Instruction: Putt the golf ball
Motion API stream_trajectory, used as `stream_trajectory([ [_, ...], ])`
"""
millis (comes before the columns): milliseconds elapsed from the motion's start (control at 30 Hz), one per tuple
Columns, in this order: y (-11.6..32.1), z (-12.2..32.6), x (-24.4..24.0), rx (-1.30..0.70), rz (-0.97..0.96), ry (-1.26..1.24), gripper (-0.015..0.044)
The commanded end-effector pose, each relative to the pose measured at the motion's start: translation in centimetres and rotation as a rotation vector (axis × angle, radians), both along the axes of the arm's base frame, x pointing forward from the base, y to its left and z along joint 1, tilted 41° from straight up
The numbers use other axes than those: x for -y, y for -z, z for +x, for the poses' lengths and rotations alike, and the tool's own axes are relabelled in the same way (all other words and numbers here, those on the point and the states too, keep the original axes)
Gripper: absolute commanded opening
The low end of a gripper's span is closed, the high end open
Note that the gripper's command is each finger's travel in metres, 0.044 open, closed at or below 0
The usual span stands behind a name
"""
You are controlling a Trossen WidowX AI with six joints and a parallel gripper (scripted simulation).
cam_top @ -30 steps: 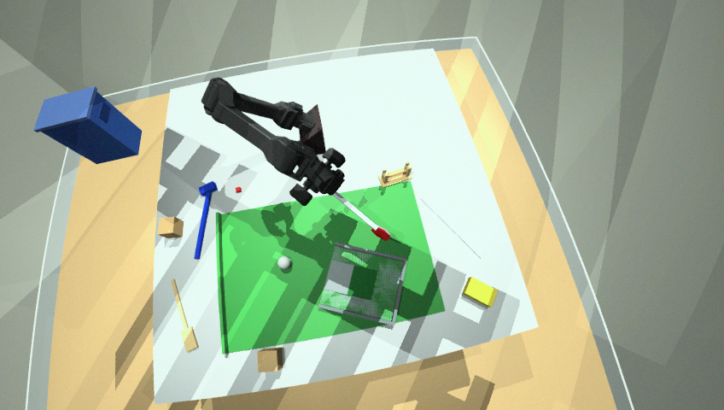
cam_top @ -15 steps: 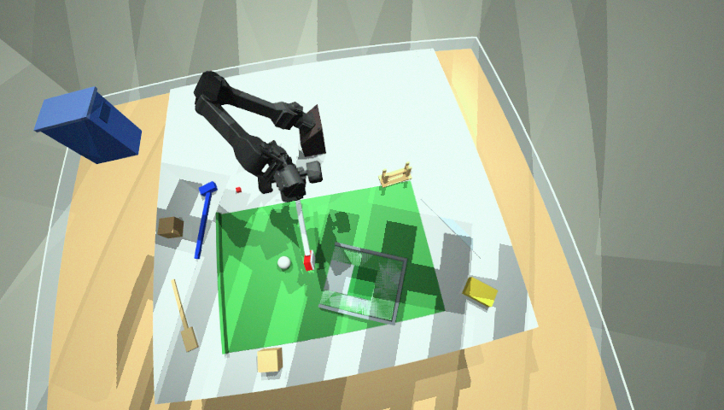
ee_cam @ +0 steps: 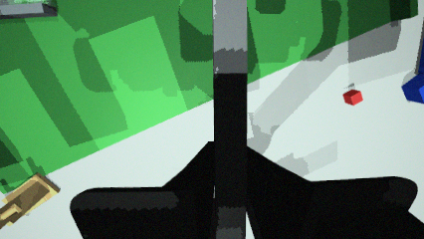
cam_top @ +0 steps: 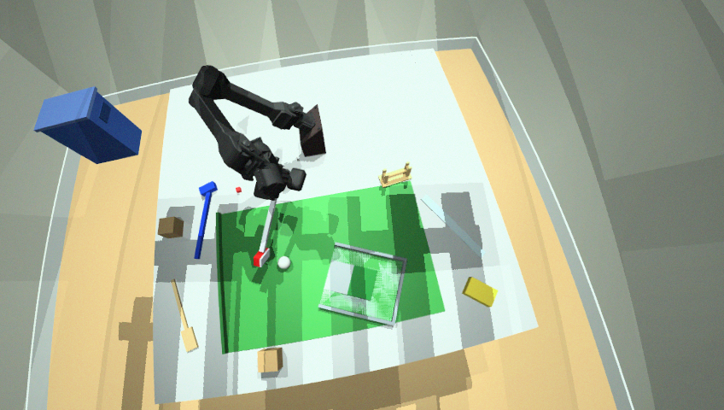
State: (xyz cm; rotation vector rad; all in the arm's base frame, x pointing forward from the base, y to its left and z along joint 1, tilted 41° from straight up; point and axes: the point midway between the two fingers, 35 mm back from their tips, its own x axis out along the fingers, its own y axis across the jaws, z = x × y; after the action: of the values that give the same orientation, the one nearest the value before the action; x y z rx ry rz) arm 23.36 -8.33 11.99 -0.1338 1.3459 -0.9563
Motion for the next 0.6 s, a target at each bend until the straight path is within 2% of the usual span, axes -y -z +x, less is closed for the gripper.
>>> stream_trajectory([
  [0,0.1,-0.1,0.4,0.012,-0.009,0.011,0.0],
  [267,2.5,-0.4,2.6,0.012,-0.011,0.011,0.0],
  [567,3.2,-0.4,3.1,0.012,-0.012,0.011,0.0],
])
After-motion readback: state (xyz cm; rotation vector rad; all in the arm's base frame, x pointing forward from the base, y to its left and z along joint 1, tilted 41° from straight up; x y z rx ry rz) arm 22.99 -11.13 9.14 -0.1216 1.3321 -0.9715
